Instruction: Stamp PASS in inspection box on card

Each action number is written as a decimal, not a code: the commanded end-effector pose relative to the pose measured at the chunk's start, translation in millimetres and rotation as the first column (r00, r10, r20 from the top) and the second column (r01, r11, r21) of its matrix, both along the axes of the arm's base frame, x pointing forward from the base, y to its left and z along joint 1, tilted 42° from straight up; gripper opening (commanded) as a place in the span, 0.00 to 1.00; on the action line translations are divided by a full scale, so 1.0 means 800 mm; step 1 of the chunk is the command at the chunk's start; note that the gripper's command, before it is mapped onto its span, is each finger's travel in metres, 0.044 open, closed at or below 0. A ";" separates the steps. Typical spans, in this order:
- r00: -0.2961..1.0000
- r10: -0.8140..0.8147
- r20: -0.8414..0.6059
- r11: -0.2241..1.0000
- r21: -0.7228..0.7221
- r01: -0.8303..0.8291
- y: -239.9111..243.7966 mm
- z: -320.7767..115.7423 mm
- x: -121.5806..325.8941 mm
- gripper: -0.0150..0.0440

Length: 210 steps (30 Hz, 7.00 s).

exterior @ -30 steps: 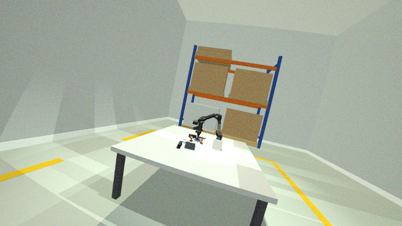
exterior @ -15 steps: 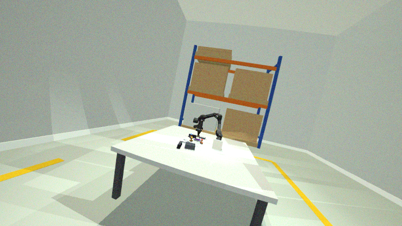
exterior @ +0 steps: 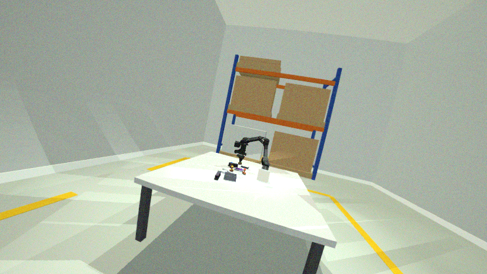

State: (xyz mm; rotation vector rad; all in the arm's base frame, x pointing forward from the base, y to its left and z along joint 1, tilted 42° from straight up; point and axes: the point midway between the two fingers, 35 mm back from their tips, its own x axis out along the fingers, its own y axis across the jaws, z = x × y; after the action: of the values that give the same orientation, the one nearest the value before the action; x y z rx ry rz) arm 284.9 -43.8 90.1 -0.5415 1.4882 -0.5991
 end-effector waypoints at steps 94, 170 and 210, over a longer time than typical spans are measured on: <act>0.868 -0.369 0.332 0.927 0.068 0.368 0.151 -0.203 -0.040 0.25; 0.868 -0.366 0.336 0.928 0.063 0.367 0.123 -0.231 -0.042 0.25; 0.868 -0.366 0.336 0.928 0.063 0.367 0.122 -0.232 -0.042 0.25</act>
State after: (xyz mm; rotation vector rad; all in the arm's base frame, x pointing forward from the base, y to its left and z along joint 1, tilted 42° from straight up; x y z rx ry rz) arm 250.0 55.9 -94.4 -0.1323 1.2622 -0.9438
